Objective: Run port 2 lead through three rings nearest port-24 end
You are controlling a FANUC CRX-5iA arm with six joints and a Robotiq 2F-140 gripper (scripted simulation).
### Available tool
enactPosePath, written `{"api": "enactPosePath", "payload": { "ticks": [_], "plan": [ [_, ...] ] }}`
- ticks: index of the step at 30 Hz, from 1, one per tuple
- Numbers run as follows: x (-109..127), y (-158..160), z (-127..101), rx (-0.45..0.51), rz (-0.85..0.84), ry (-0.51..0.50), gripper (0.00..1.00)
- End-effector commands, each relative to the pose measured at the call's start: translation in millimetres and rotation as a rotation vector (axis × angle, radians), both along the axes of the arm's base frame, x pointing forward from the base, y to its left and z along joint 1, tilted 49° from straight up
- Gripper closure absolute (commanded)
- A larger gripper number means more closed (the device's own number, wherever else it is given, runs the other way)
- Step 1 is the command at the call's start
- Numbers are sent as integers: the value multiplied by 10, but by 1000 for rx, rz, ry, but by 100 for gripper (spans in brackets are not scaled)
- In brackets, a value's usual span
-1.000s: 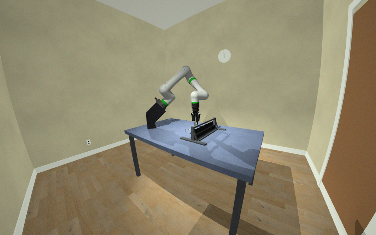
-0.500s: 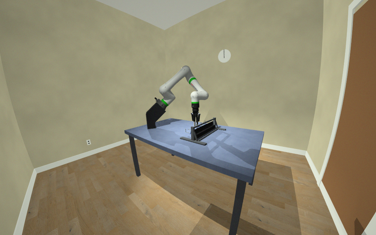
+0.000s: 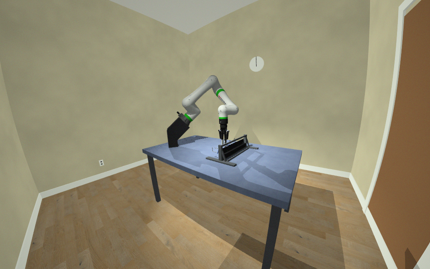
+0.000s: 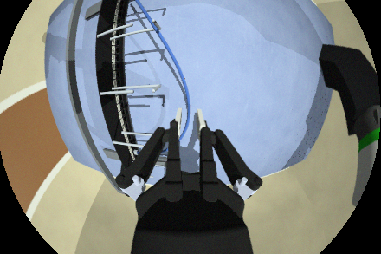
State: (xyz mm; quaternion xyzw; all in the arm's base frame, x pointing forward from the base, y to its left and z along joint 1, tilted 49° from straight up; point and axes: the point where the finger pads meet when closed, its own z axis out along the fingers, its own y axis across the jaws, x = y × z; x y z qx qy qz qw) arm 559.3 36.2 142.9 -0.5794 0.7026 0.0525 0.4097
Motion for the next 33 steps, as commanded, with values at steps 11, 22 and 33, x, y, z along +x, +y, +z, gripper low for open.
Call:
{"api": "enactPosePath", "payload": {
  "ticks": [11, 22, 33],
  "plan": [
    [36, 35, -43, 0, 0, 0, 80],
    [67, 68, -84, 0, 0, 0, 80],
    [80, 82, -100, 0, 0, 0, 80]
  ]
}}
